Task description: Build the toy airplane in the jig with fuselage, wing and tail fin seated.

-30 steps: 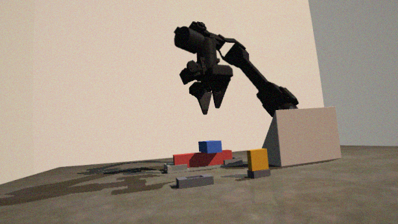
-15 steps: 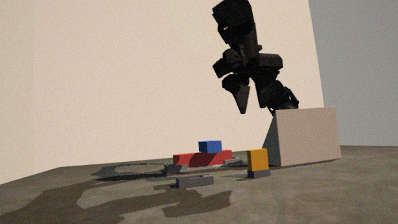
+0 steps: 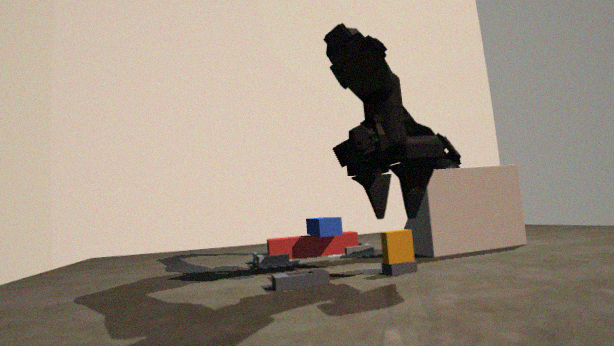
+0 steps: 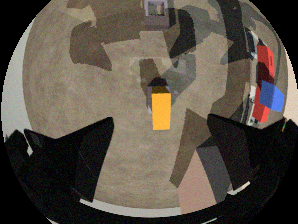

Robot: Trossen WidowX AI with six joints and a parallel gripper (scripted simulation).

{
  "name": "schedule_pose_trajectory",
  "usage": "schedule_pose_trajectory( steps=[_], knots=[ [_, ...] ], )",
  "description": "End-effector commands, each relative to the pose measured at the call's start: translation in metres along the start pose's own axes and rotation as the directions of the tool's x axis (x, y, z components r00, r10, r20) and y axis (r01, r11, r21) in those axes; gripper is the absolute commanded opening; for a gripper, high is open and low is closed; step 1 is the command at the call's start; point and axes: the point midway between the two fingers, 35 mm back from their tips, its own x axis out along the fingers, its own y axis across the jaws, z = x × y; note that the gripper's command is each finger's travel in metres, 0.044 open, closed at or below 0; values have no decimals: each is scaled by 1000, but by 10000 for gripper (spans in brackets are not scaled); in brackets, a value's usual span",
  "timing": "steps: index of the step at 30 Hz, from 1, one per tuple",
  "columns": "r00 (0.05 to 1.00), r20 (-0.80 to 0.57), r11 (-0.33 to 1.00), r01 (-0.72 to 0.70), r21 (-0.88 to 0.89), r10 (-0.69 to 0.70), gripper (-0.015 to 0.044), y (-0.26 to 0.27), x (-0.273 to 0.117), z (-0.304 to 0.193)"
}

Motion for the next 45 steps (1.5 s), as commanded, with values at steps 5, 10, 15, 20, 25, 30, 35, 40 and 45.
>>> schedule_pose_trajectory(
  steps=[5, 10, 15, 20, 25, 30, 35, 40, 45],
  knots=[
    [1000, 1, 1000, 6, -7, -6, 440, 0, 12, 0],
    [1000, 2, 1000, 6, -7, -6, 440, 0, 20, 1],
    [1000, 2, 1000, 7, -7, -7, 440, 0, 28, 1],
    [1000, 2, 1000, 7, -6, -7, 440, 0, 36, 1],
    [1000, 2, 1000, 8, -6, -8, 440, -1, 44, 0],
    [1000, 2, 1000, 9, -6, -9, 440, -1, 52, 0],
    [1000, 1, 1000, 9, -6, -9, 387, -2, 54, 0],
    [1000, 1, 1000, 9, -6, -9, 256, -2, 54, 0],
    [1000, 1, 1000, 9, -6, -9, 125, -2, 54, 0]
  ],
)
